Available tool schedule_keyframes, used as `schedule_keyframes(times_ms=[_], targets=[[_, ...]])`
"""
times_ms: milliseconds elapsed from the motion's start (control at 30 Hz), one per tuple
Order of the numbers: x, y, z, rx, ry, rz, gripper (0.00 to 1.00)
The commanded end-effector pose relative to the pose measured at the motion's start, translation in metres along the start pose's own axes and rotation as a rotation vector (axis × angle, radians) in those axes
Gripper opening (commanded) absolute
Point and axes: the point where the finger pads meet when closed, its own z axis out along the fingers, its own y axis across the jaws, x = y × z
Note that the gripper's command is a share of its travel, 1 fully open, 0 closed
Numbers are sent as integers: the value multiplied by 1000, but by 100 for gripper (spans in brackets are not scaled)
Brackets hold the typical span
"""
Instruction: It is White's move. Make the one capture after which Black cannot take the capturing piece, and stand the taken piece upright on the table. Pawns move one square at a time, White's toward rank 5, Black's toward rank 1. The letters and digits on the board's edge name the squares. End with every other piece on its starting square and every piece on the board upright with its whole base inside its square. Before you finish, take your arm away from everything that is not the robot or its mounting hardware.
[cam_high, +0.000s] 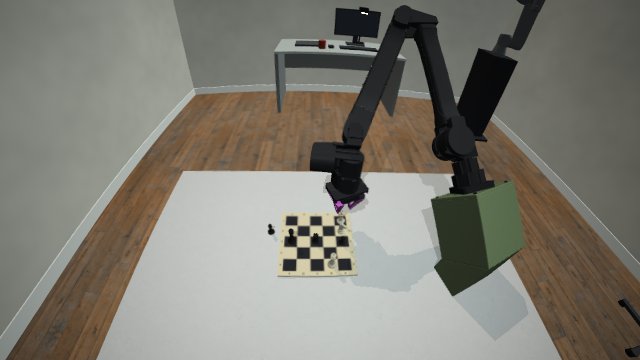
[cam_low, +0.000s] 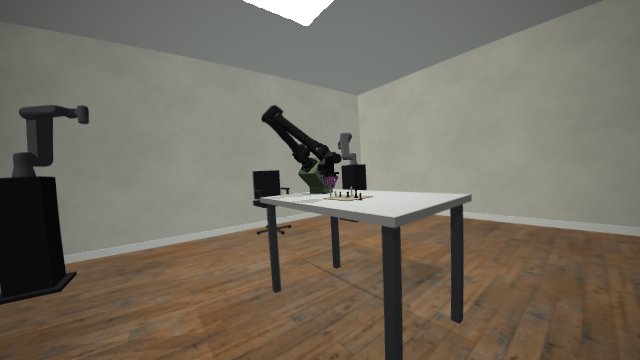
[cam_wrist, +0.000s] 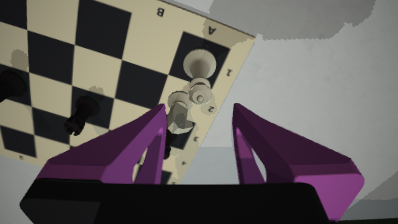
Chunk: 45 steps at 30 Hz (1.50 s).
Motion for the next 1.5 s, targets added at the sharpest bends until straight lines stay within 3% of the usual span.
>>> schedule_keyframes(times_ms=[0, 400, 867, 1467], targets=[[-1, 11, -7, -21, -7, -3, 41], [-6, 4, 5, -8, -8, 11, 41], [1, -1, 38, 4, 0, -4, 41], [-5, 0, 39, -3, -8, 11, 41]])
